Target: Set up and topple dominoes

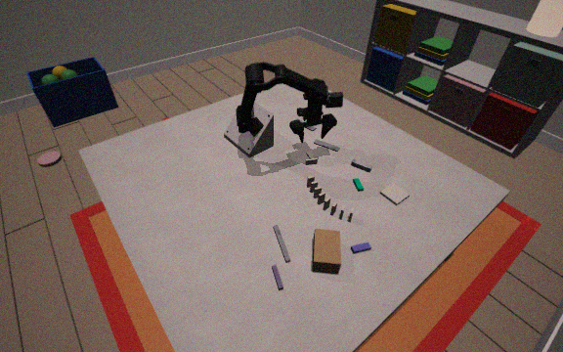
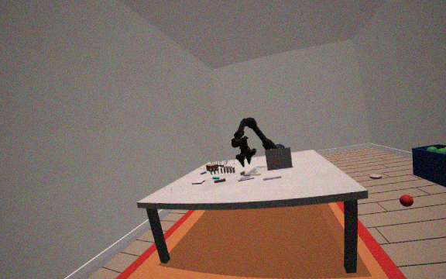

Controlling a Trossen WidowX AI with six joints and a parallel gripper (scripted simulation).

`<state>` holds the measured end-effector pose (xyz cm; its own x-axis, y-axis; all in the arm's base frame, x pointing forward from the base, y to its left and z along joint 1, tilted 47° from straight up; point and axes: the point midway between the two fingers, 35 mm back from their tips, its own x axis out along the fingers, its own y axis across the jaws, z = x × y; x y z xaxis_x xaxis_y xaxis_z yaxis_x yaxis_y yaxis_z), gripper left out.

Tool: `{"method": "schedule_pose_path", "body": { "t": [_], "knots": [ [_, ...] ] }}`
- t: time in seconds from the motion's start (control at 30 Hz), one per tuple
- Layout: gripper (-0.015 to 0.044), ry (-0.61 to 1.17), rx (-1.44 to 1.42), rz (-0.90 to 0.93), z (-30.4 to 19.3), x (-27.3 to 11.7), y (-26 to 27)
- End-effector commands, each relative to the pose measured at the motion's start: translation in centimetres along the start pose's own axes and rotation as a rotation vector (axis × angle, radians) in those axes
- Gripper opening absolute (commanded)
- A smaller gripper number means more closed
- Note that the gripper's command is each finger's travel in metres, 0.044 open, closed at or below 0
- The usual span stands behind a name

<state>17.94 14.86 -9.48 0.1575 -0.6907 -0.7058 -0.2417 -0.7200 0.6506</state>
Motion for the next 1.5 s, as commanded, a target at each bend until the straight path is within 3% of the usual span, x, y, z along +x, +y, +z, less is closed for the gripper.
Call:
{"method": "schedule_pose_path", "body": {
  "t": [0.0,0.13,0.83,1.27,1.47],
  "knots": [
    [0.044,0.001,-0.01,0.017,0.1,2.6,0.2],
    [0.044,-0.003,-0.016,0.017,0.3,6.2,0.4],
    [0.044,-0.003,-0.017,0.018,0.5,7.9,0.3],
    [0.0107,-0.003,-0.017,0.018,0.5,7.9,0.3],
    [0.0107,-0.003,-0.017,0.018,0.5,7.9,0.3]
  ]
}}
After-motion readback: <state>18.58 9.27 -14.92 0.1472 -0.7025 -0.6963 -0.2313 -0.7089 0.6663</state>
